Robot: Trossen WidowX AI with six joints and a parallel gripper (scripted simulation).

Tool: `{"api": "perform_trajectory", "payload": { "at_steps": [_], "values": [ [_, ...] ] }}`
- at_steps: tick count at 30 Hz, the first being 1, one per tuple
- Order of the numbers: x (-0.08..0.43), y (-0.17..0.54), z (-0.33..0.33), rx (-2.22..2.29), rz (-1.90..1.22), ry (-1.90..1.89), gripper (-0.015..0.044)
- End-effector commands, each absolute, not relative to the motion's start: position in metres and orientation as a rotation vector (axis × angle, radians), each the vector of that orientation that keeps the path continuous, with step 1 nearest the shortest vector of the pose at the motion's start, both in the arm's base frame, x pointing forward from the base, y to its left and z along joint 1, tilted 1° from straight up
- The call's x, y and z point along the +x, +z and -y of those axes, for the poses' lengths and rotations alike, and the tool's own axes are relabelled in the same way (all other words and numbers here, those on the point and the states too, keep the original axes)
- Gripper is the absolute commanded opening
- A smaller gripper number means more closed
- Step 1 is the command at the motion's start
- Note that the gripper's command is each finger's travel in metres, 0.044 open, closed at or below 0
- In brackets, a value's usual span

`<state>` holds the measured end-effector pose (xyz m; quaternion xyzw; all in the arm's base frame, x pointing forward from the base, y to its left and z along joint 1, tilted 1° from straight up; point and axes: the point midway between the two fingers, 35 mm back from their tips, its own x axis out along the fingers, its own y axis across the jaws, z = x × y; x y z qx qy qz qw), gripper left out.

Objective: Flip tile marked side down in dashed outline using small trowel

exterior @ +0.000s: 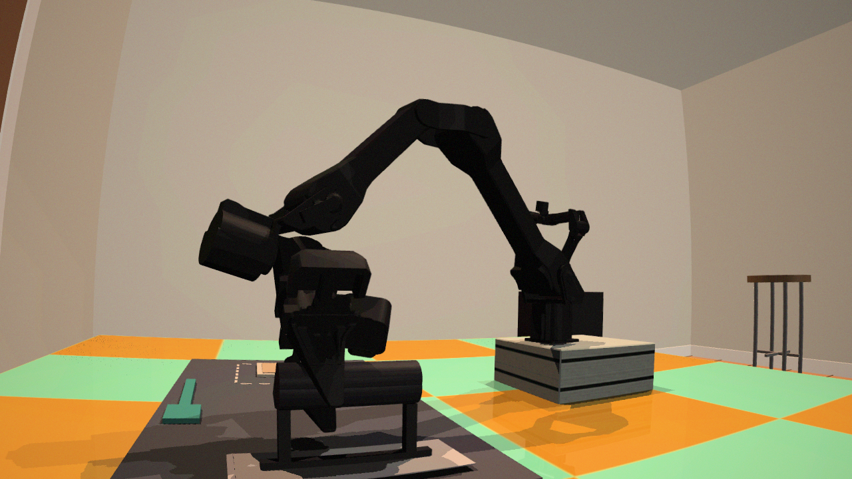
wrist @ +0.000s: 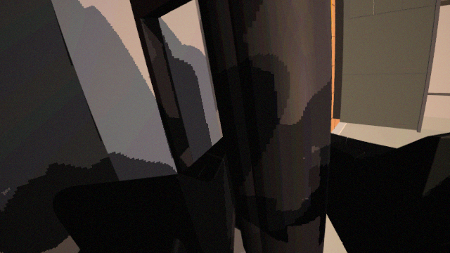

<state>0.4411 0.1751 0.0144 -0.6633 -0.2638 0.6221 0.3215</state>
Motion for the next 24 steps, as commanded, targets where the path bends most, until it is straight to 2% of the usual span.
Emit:
{"api": "perform_trajectory", "payload": {
  "at_steps": [1, 3, 14, 24],
  "values": [
    [0.4419, 0.0113, -0.1758, -1.746, 0.709, 1.624, 0.0000],
    [0.4419, 0.0103, -0.1758, -1.746, 0.709, 1.624, 0.0000],
    [0.4419, 0.0103, -0.1758, -1.746, 0.709, 1.624, 0.0289],
    [0.4419, 0.0109, -0.1749, -1.746, 0.709, 1.624, 0.0300]
  ]
}}
